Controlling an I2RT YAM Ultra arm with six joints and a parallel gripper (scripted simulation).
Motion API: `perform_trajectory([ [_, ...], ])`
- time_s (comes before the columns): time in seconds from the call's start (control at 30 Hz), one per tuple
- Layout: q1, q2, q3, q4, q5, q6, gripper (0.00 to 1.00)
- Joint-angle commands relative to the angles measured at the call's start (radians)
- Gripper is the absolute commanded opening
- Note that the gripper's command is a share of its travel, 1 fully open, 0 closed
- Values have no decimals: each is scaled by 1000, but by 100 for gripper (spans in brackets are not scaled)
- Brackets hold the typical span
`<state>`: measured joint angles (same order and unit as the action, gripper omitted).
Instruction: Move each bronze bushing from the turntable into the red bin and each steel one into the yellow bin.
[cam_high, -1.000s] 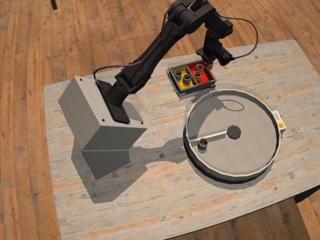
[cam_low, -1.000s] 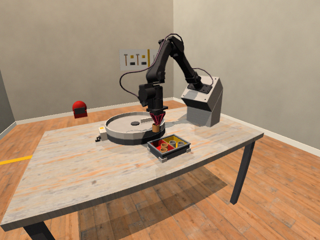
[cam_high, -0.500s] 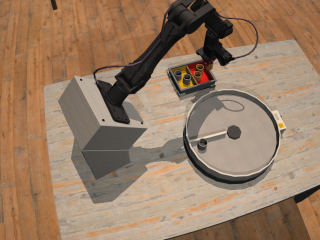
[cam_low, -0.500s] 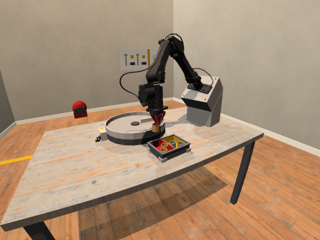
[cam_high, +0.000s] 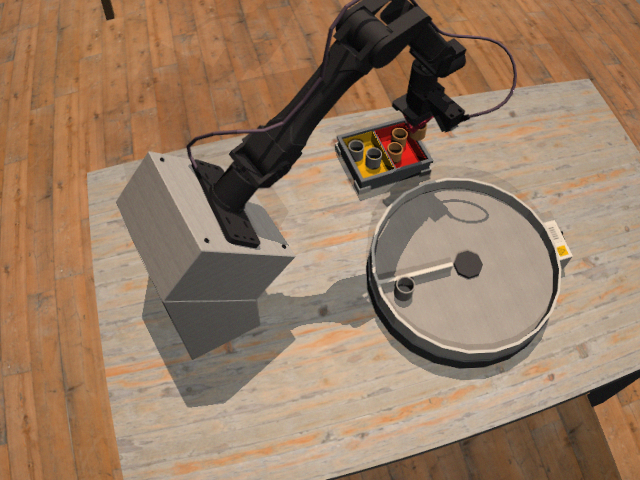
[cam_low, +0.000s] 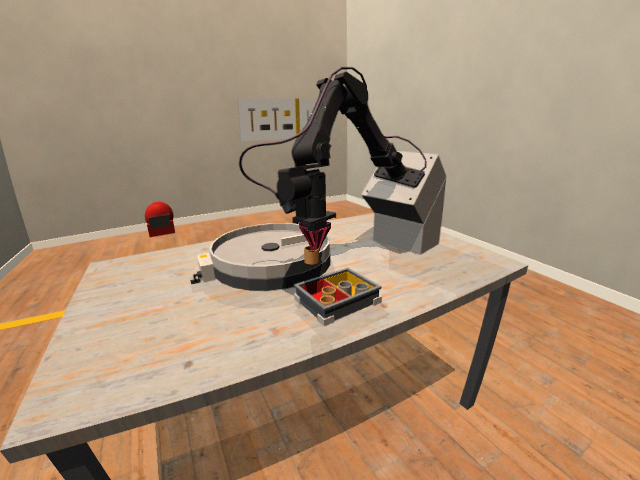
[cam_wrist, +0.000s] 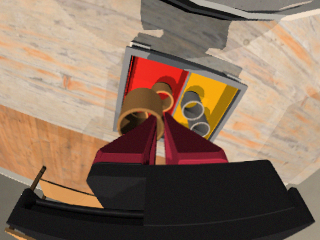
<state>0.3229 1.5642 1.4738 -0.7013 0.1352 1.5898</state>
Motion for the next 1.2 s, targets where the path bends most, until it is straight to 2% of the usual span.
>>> perform_trajectory([
  [0.0,13,-2,28,-9,17,3,0],
  [0.27,14,8,30,-14,17,3,0],
  [0.3,14,-20,34,-16,17,5,0],
  [0.4,17,23,54,-25,19,9,0],
  [0.5,17,-9,61,-29,19,8,0],
  [1.17,17,-8,62,-25,19,8,0],
])
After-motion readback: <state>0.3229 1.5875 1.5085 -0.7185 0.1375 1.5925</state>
